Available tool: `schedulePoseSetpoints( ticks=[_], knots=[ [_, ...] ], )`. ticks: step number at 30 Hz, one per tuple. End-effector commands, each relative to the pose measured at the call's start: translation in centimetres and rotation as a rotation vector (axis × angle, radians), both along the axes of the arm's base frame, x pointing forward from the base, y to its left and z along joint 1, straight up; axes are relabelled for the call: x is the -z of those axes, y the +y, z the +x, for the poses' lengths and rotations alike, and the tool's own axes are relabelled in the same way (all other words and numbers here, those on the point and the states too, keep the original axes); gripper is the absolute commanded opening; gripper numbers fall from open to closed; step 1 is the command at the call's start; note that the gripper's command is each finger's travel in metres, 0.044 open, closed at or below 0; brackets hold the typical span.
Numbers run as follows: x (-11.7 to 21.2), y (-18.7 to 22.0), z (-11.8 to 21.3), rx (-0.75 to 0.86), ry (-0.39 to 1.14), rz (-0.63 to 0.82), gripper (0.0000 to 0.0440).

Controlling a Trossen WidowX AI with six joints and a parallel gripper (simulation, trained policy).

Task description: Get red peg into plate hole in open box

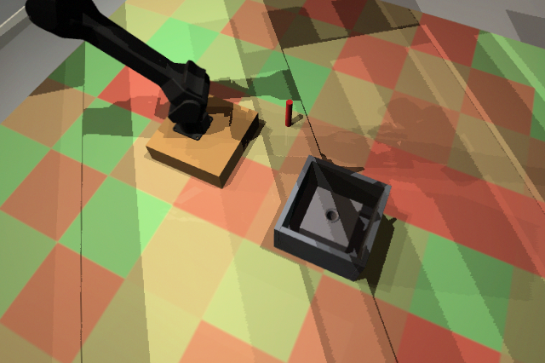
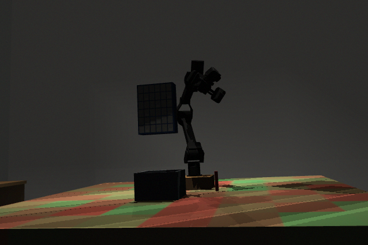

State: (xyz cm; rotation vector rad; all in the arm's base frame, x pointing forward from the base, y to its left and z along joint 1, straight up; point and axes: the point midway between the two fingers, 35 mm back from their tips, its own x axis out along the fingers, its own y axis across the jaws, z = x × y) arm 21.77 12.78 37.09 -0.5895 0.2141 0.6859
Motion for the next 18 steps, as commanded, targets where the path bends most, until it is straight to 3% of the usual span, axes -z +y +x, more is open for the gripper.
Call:
schedulePoseSetpoints(
  ticks=[1, 18],
  knots=[
    [1.9, 0.2, 0.4, 0.044, 0.098, 0.027, 0.0440],
    [10.7, 0.9, 0.3, 0.337, 0.581, 0.169, 0.0440]
  ],
)
